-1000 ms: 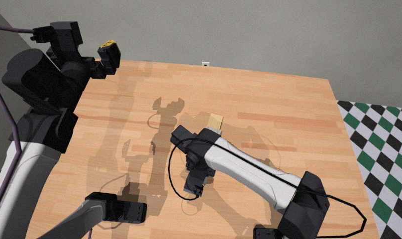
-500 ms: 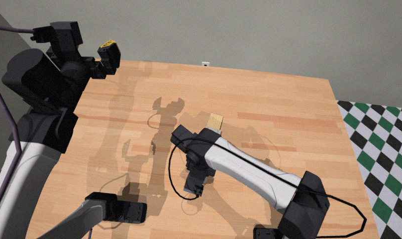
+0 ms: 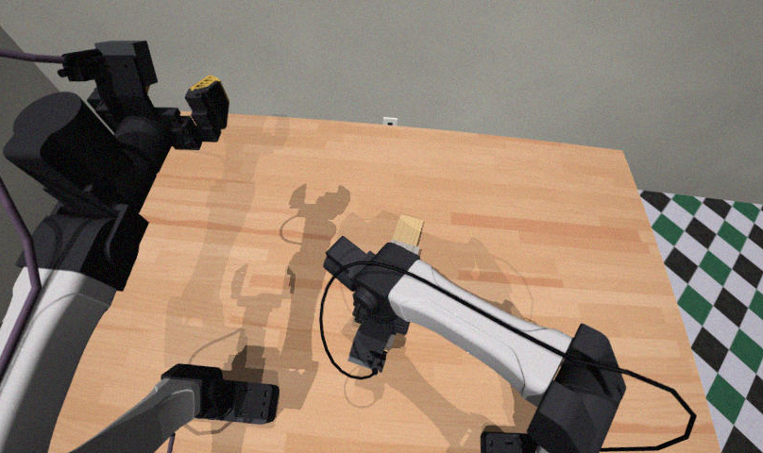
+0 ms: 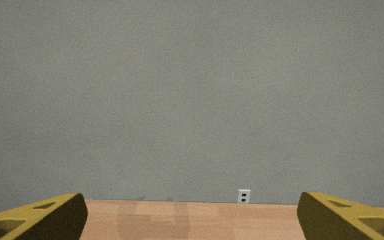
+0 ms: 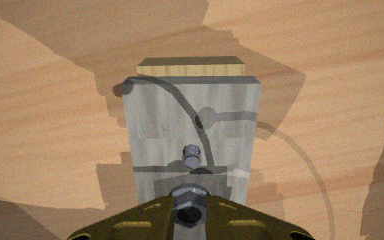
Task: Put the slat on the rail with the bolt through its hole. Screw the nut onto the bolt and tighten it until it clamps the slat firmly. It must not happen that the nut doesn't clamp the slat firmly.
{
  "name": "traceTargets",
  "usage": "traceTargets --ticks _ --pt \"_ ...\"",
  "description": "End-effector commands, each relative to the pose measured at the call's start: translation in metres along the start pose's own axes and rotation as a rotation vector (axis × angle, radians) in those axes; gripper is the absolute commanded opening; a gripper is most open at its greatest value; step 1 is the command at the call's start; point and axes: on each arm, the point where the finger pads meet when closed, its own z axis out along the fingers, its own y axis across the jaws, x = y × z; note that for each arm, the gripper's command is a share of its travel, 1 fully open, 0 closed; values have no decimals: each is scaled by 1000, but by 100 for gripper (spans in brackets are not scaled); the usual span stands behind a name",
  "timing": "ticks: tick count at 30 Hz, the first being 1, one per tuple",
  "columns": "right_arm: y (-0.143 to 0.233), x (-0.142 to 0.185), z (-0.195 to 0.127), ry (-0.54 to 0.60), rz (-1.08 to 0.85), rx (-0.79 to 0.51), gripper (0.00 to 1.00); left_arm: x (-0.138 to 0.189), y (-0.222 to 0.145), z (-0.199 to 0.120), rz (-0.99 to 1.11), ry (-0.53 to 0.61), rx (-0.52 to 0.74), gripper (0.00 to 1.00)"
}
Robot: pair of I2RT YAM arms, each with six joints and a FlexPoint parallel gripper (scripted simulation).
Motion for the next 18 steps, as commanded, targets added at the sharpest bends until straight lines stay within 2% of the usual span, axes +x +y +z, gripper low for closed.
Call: traceTargets --ticks 1,18 --pt "-5 0 -1 8 1 25 14 -1 -1 -1 3 -9 6 100" --pt "-6 0 9 8 1 25 14 -1 -1 -1 3 -9 6 100"
